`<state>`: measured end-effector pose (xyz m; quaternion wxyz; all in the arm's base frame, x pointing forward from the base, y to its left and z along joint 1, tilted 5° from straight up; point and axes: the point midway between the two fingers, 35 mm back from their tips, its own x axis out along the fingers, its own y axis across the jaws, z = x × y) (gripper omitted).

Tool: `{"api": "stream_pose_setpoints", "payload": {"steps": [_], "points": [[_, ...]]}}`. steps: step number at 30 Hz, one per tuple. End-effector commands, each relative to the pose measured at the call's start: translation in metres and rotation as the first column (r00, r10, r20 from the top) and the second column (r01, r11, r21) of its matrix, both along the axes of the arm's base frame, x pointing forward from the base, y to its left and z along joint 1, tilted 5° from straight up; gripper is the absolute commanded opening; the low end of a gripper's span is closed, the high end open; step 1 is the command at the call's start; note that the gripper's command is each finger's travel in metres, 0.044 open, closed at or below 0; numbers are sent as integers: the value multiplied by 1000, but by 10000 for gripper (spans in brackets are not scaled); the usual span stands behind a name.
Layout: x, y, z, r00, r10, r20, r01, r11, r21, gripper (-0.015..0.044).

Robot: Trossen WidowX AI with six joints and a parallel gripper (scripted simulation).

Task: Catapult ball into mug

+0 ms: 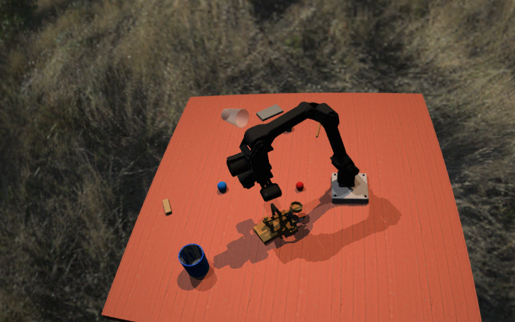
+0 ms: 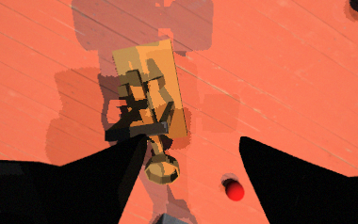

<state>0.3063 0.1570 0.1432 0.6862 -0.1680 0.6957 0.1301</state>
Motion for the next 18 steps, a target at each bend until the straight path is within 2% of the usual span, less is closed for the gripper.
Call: {"api": "stream_pose_setpoints", "payload": {"steps": [1, 11, 15, 18], "points": [[-14, -40, -7, 994, -111, 16, 111, 994, 0, 300], [-79, -124, -52, 923, -383, 26, 384, 923, -9, 300], [-107, -142, -71, 883, -468, 29, 468, 884, -11, 300], [-109, -143, -72, 881, -472, 29, 472, 881, -12, 300]]}}
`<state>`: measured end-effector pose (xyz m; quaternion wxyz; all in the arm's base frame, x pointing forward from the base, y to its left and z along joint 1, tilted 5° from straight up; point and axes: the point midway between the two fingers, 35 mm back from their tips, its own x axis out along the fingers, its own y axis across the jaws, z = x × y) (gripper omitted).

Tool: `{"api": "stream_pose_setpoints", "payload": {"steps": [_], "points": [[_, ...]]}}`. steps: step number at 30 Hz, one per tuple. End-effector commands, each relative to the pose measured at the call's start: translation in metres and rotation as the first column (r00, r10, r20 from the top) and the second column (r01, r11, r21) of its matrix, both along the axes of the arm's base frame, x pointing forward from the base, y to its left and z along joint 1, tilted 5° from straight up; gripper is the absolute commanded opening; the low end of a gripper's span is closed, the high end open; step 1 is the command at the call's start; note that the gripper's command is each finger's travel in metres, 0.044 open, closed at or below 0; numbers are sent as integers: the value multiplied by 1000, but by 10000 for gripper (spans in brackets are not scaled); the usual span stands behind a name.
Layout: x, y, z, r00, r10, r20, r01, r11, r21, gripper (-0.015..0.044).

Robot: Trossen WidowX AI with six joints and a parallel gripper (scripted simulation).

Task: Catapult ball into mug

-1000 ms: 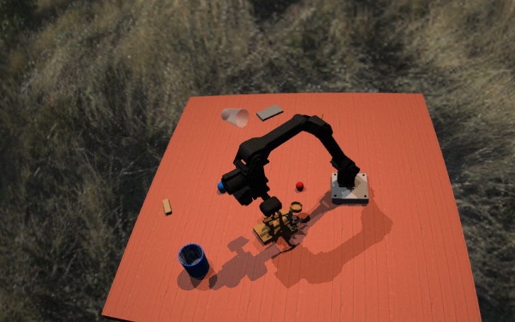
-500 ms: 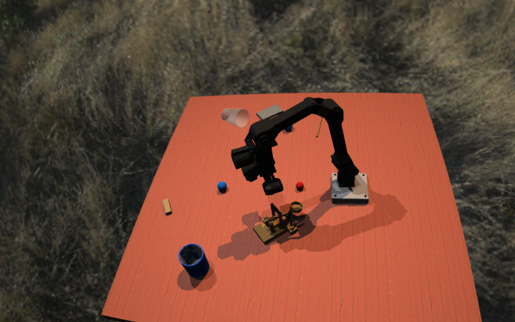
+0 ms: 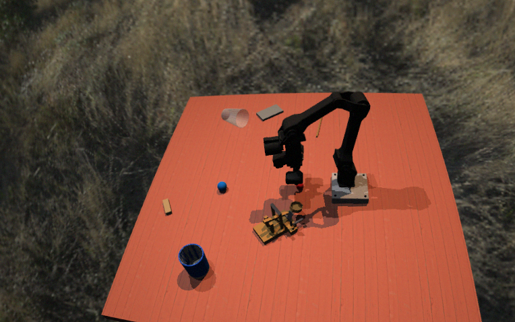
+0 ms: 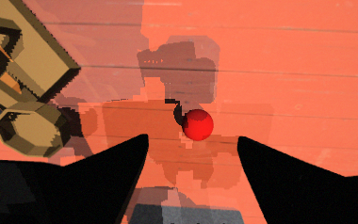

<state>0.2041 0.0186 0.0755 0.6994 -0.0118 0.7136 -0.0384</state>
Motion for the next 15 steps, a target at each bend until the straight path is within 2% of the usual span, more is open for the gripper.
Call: {"api": "stream_pose_setpoints", "payload": {"steps": [1, 15], "points": [[-7, -5, -5, 999, -29, 16, 29, 1000, -1, 300], [-10, -9, -25, 999, -29, 16, 29, 1000, -2, 300]]}}
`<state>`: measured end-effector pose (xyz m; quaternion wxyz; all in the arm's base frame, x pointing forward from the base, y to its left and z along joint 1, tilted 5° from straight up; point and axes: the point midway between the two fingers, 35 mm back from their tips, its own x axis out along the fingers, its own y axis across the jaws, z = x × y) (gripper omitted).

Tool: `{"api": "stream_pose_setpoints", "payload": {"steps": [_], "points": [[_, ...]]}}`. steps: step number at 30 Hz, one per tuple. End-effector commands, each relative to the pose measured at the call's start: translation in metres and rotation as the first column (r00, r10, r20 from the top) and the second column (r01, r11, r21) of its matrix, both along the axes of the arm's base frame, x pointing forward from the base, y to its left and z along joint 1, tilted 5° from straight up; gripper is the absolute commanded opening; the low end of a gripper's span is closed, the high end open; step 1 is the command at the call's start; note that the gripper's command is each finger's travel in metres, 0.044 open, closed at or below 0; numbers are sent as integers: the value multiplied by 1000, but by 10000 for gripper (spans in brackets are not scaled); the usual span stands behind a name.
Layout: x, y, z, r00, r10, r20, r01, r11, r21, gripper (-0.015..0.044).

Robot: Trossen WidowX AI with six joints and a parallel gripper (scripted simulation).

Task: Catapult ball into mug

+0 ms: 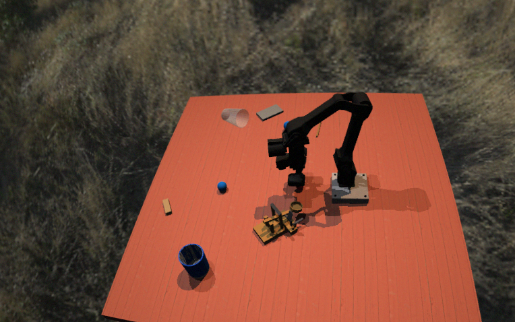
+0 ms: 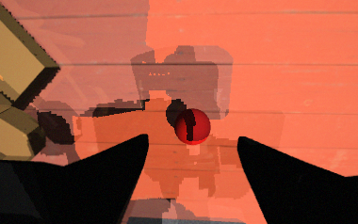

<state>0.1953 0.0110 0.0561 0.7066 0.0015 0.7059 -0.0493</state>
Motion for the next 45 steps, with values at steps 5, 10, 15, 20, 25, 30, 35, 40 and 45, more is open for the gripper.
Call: {"api": "stream_pose_setpoints", "payload": {"steps": [5, 10, 15, 20, 25, 30, 35, 40, 45], "points": [[-1, -2, -14, 1000, 4, -7, -4, 1000, -5, 300], [-1, -2, -22, 1000, 4, -7, -4, 1000, -5, 300], [-1, -3, -31, 1000, 4, -7, -4, 1000, -5, 300], [-2, -3, -38, 1000, 4, -7, -4, 1000, -5, 300], [-2, -3, -39, 1000, 4, -7, -4, 1000, -5, 221], [-2, -3, -39, 1000, 4, -7, -4, 1000, -5, 129], [-2, -3, -39, 1000, 4, -7, -4, 1000, -5, 96], [2, -2, -28, 1000, 4, -7, -4, 1000, -5, 0], [7, -1, -5, 1000, 4, -6, -4, 1000, -5, 0]]}}
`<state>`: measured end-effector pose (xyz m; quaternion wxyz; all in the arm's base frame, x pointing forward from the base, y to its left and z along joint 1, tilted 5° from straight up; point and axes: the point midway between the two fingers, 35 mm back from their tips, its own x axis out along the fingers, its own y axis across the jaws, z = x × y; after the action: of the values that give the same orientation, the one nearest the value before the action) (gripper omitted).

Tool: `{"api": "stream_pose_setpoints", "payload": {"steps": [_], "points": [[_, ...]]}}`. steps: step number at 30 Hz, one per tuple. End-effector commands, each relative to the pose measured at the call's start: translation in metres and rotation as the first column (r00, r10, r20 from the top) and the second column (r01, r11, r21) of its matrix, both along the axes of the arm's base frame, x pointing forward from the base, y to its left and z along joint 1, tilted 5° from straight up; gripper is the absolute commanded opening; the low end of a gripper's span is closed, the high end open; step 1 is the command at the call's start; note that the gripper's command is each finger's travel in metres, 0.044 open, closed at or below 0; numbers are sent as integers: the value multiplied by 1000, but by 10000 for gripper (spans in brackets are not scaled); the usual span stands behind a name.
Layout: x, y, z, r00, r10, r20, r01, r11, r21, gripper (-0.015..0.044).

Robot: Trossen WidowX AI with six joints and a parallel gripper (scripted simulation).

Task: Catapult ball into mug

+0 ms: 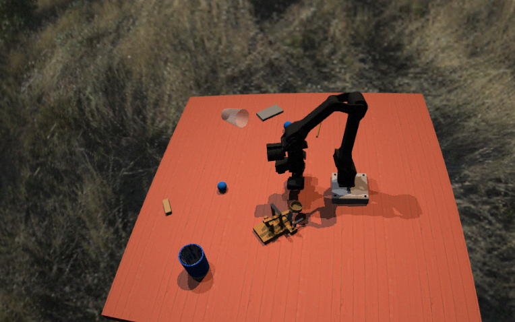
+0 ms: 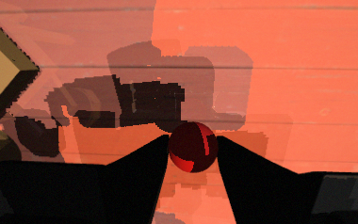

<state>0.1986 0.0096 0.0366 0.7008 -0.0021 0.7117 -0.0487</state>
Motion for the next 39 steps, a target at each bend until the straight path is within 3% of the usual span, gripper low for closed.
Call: {"api": "stream_pose_setpoints", "payload": {"steps": [1, 19, 27, 39], "points": [[5, 1, 20, 1000, -1, 11, 1, 1000, -1, 0], [2, 6, 106, 1000, -1, 11, 1, 1000, 0, 0], [4, 14, 104, 999, 33, -13, -33, 999, 5, 0], [16, 62, 90, 957, 251, -147, -252, 968, 16, 0]]}}
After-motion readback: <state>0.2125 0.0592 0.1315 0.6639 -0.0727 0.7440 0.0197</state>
